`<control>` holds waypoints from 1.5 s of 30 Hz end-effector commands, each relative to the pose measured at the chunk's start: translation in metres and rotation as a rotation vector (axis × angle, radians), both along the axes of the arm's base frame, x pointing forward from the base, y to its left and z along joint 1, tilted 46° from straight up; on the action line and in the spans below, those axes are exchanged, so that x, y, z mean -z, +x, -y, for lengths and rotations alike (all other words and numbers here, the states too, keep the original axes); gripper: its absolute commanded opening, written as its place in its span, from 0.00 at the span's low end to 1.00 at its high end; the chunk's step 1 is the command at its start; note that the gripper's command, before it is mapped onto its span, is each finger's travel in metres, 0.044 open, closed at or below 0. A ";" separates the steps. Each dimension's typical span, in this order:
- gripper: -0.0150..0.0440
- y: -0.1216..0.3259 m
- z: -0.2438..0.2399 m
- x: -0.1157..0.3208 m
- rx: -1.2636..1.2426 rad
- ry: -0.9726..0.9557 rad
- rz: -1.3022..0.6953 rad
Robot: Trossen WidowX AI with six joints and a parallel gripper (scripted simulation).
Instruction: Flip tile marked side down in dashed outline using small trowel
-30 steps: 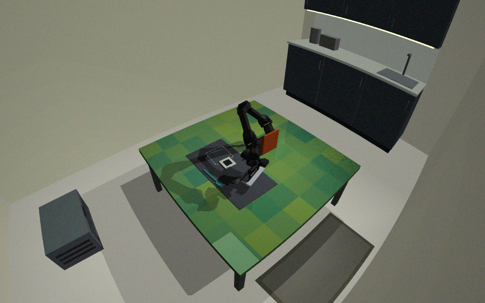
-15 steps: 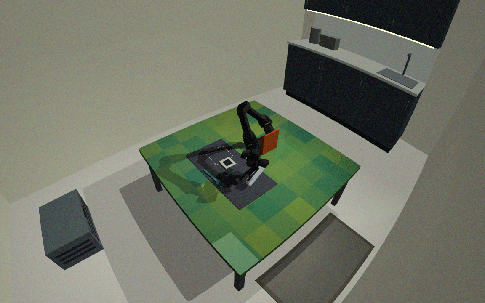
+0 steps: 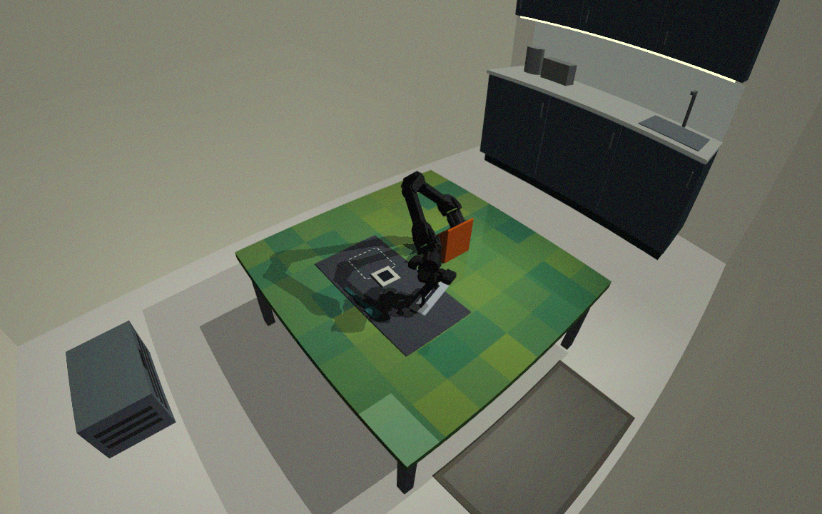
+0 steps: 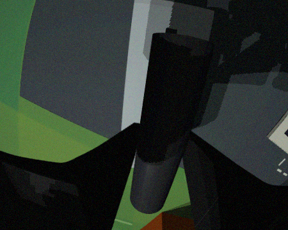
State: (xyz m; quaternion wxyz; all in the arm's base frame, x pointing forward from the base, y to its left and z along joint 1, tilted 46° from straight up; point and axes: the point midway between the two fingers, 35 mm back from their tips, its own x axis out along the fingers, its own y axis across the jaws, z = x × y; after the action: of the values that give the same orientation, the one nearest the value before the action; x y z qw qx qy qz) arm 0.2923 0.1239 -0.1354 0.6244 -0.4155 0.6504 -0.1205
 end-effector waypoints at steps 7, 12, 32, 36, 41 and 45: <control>0.47 -0.001 0.002 0.001 0.117 0.015 0.110; 0.47 -0.001 0.002 0.001 0.224 0.033 0.214; 0.47 -0.001 0.002 0.001 0.650 0.107 0.630; 0.47 -0.001 0.002 0.001 0.735 0.122 0.713; 0.47 -0.001 0.002 0.001 0.838 0.140 0.814; 0.47 -0.001 0.002 0.001 0.852 0.143 0.828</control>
State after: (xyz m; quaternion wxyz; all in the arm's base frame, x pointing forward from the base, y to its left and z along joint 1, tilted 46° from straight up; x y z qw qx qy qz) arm 0.2925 0.1233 -0.1349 0.7513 -0.0070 0.4751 -0.4579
